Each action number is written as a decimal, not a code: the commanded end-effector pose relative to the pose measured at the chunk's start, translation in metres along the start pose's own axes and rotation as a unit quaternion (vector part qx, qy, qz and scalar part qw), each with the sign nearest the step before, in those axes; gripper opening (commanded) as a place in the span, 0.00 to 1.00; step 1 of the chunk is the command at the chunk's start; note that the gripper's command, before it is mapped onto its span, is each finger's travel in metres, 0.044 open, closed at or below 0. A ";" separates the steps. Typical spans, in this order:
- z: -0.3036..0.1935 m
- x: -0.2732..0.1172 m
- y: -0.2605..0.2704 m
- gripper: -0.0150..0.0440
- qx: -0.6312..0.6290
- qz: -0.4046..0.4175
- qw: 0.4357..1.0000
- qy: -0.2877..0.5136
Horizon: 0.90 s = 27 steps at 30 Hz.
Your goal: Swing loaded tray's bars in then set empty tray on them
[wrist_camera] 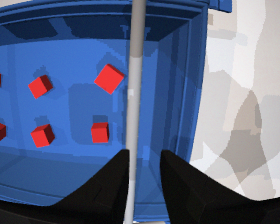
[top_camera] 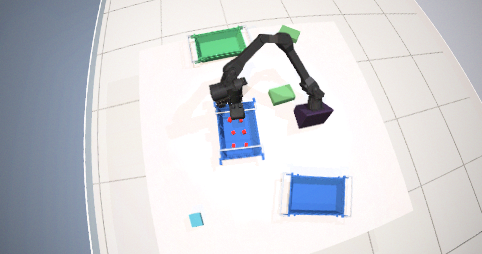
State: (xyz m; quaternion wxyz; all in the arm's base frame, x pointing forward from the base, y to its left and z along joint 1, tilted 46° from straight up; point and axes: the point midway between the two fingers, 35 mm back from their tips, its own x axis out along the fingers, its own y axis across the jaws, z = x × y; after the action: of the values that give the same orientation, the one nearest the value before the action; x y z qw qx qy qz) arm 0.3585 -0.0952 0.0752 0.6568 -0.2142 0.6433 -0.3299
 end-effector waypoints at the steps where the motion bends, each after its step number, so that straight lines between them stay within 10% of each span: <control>1: 0.000 0.000 0.000 0.39 0.000 0.000 1.000 0.000; 27: 0.000 0.000 0.000 0.25 0.000 0.000 1.000 0.000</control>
State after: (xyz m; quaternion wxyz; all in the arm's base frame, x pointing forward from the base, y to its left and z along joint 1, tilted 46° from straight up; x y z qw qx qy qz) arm 0.3585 -0.0952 0.0752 0.6568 -0.2142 0.6433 -0.3299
